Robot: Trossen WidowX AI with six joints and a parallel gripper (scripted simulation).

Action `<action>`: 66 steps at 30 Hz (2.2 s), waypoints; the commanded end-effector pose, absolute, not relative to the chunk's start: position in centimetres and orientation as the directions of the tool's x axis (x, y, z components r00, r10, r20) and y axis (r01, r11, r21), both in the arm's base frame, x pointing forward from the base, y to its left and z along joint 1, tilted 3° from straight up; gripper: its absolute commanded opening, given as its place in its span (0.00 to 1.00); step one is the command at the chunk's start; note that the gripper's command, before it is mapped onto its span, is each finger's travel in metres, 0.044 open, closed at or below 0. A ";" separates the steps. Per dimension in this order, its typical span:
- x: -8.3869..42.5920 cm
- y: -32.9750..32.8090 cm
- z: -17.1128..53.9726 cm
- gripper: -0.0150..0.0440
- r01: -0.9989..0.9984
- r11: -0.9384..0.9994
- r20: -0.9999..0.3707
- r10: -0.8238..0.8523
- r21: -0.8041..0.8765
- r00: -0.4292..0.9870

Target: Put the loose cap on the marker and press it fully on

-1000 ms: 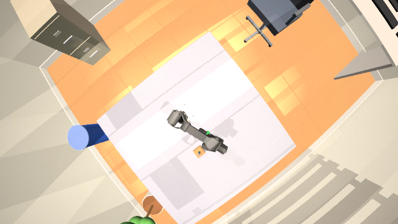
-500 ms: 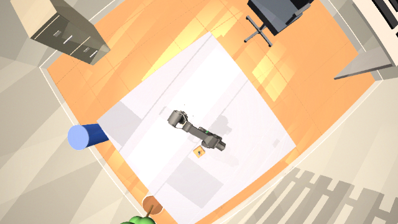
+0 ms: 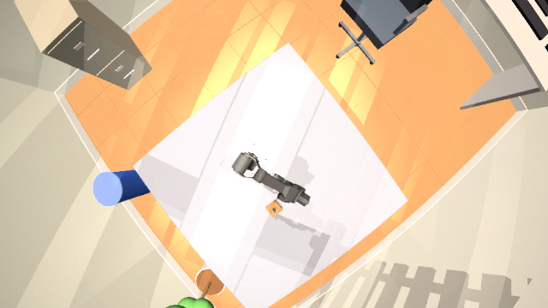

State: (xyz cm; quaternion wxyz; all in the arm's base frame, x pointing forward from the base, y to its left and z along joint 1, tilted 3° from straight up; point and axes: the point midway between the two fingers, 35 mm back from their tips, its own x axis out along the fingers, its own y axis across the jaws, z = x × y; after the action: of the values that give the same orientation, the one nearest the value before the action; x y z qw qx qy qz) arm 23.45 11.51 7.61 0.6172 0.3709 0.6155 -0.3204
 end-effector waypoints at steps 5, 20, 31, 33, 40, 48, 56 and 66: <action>23.3 11.6 6.1 0.66 0.855 0.516 -0.998 0.060 0.054 0.026; 23.2 11.7 4.1 0.66 0.855 0.516 -0.998 0.060 0.053 0.026; 23.3 11.7 4.1 0.40 0.855 0.516 -0.998 0.060 0.053 0.026; 23.3 11.7 4.1 0.38 0.855 0.516 -0.998 0.060 0.053 0.026; 23.4 11.5 5.1 0.25 0.841 0.537 -0.998 0.057 0.063 0.038; 23.5 11.5 7.1 0.25 0.845 0.531 -0.998 0.058 0.061 0.035; 23.3 11.4 9.1 0.25 0.851 0.521 -0.998 0.059 0.056 0.030; 23.5 11.0 10.4 0.25 0.855 0.516 -0.998 0.059 0.054 0.027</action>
State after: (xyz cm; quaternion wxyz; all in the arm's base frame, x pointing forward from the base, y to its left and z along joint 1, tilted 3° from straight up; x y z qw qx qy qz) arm 23.17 11.16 9.86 0.6130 0.3659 0.6195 -0.3266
